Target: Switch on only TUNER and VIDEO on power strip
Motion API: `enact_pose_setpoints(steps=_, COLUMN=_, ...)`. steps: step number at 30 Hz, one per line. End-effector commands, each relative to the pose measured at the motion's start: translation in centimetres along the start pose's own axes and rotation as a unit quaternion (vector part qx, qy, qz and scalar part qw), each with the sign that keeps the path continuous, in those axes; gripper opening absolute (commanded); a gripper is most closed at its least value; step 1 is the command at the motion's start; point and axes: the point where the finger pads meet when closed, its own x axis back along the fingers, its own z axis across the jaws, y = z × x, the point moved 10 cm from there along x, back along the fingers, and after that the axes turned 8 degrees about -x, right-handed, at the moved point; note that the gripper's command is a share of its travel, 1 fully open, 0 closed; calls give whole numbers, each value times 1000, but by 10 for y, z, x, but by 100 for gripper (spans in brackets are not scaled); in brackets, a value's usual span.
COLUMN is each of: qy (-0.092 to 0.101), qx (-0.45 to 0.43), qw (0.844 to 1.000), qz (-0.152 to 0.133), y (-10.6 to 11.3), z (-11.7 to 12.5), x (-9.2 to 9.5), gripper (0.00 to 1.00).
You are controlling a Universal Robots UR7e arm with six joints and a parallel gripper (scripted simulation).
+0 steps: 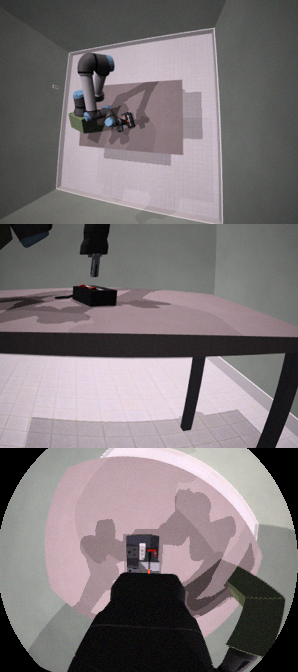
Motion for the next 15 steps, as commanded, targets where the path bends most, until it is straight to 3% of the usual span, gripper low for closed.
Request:
enact_pose_setpoints(steps=1, qy=0, qx=0, qw=1000, qz=1, y=0, z=-1, x=-5, gripper=0)
enact_pose_setpoints(steps=15, qy=0, qx=0, qw=1000, qz=1, y=-1, z=-1, x=-19, gripper=0)
